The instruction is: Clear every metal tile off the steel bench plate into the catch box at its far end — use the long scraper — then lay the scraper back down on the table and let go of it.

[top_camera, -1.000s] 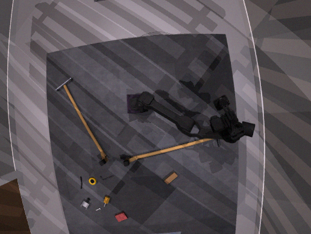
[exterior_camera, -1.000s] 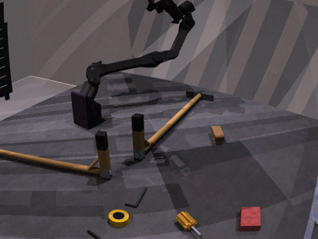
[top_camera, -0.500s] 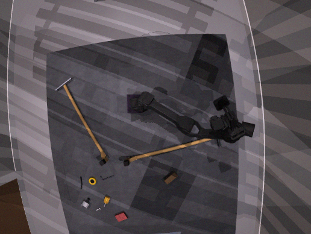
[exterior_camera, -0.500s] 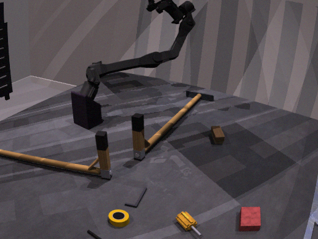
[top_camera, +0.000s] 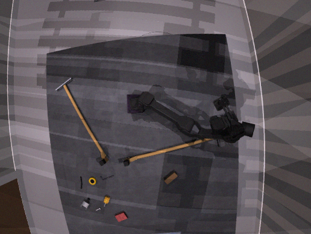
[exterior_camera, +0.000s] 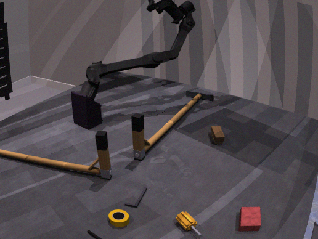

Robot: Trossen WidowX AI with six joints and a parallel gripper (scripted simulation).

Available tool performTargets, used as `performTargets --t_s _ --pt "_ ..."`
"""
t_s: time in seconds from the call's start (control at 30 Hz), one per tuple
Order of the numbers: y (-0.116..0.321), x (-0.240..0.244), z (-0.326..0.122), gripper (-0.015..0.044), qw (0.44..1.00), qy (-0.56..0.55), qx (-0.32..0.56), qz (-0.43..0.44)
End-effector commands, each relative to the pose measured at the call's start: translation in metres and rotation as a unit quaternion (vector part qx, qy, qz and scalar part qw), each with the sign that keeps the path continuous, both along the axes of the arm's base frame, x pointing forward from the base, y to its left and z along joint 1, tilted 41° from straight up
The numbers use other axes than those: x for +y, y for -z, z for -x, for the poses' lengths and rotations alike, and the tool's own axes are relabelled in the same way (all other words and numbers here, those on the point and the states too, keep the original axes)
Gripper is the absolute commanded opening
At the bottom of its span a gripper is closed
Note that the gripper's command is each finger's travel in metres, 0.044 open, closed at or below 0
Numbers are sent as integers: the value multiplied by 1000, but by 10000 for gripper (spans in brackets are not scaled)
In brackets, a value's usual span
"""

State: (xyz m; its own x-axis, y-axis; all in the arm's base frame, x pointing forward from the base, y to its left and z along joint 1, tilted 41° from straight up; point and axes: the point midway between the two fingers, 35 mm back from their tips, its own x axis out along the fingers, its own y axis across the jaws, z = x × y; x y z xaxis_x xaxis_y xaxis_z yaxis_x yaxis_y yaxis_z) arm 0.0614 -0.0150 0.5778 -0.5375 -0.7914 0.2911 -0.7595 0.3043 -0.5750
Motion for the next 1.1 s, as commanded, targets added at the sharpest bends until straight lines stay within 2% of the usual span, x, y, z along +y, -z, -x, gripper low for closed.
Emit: performTargets --t_s 0.0,0.97,1.07 --pt "0 0 0 440 1000 0 0 0" --pt "0 0 0 440 1000 0 0 0" --pt "0 -1 1 361 1000 -4 -4 1"
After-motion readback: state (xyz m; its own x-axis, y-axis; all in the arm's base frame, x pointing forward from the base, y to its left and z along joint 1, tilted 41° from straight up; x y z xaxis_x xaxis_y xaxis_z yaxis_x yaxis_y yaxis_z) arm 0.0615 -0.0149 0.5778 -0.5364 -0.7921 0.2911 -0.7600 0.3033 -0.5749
